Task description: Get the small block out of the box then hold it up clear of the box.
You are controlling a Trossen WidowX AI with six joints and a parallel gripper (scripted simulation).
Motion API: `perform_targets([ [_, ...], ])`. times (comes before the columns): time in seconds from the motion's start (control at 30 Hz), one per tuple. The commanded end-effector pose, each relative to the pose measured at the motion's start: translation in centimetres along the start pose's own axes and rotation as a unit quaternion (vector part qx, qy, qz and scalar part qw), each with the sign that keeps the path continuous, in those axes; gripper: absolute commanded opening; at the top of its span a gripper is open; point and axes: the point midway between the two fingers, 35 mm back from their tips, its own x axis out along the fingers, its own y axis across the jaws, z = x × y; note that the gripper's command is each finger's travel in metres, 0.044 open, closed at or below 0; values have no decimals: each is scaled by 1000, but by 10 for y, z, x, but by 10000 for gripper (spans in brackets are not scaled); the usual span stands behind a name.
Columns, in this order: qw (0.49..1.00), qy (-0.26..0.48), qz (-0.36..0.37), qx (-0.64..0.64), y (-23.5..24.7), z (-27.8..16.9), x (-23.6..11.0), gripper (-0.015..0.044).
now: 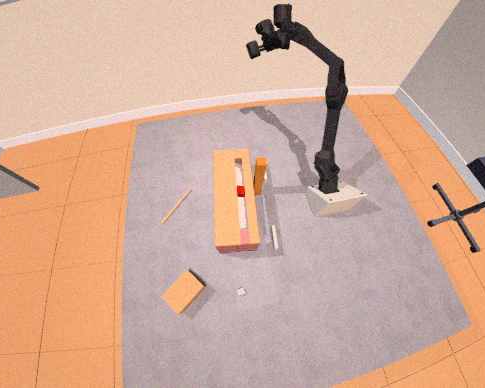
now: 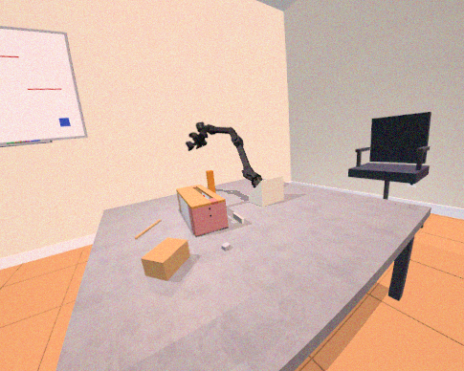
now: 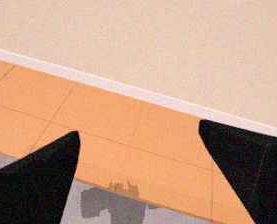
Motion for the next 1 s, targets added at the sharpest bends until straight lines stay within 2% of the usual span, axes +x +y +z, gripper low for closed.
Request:
perform_targets([
  [0.0, 1000, 3, 3, 4, 3, -1, 1, 400],
  [0.23, 980, 122, 96, 122, 100, -59, 12, 400],
  [0.43, 938, 251, 133, 200, 188, -117, -8, 400],
  [0.73, 868, 420, 93, 249, 287, -205, -84, 400],
  [0.97, 841, 483, 4, 244, 322, -268, -166, 400],
])
